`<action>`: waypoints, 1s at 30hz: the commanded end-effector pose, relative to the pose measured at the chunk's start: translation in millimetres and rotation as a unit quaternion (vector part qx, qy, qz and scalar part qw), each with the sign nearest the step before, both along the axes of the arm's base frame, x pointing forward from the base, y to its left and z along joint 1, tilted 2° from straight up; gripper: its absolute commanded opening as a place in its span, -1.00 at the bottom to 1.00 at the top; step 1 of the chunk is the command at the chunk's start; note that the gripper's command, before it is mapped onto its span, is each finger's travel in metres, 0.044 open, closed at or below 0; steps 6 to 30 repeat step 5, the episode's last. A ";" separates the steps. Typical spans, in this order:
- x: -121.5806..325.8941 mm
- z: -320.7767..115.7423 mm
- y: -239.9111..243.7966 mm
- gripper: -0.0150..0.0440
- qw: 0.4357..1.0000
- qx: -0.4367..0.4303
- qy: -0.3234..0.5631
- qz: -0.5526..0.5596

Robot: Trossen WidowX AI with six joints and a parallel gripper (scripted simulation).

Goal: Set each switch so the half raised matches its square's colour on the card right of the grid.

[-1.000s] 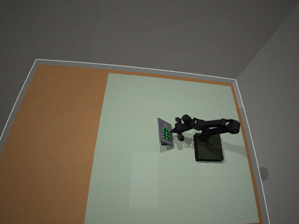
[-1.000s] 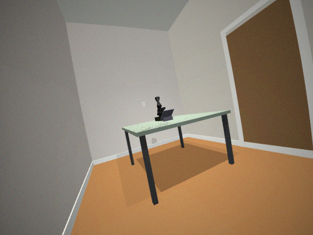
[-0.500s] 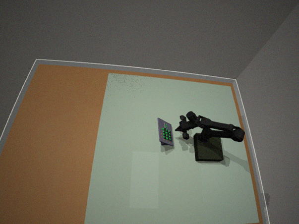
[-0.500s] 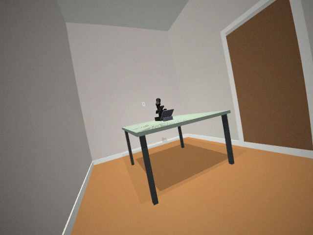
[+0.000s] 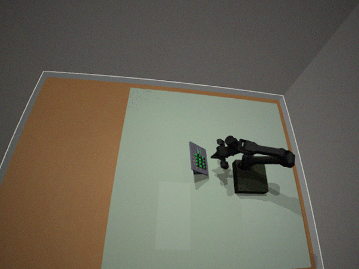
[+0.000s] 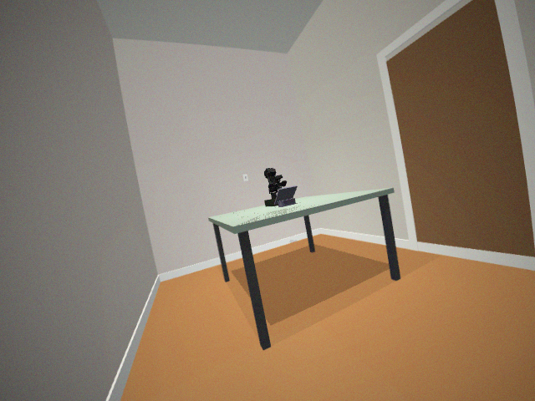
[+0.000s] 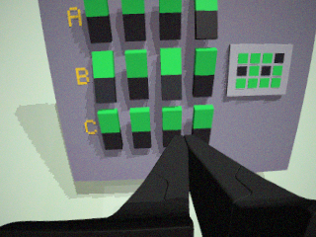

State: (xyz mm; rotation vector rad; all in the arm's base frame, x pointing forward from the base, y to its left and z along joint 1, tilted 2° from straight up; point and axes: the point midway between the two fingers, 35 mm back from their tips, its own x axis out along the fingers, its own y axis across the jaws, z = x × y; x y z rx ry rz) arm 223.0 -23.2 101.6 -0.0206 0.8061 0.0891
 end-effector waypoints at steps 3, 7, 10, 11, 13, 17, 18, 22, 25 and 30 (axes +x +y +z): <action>6.8 12.5 10.9 -0.49 1.000 0.003 -0.002 -0.004; 6.8 12.5 10.9 -0.49 1.000 0.003 -0.002 -0.004; 6.8 12.5 10.9 -0.49 1.000 0.003 -0.002 -0.004; 6.8 12.5 10.9 -0.49 1.000 0.003 -0.002 -0.004; 6.8 12.5 10.9 -0.49 1.000 0.003 -0.002 -0.004; 6.8 12.5 10.9 -0.49 1.000 0.003 -0.002 -0.004; 6.8 12.5 10.9 -0.49 1.000 0.003 -0.002 -0.004; 6.8 12.5 10.9 -0.49 1.000 0.003 -0.002 -0.004; 6.8 12.5 10.9 -0.49 1.000 0.003 -0.002 -0.004; 6.8 12.5 10.9 -0.49 1.000 0.003 -0.002 -0.004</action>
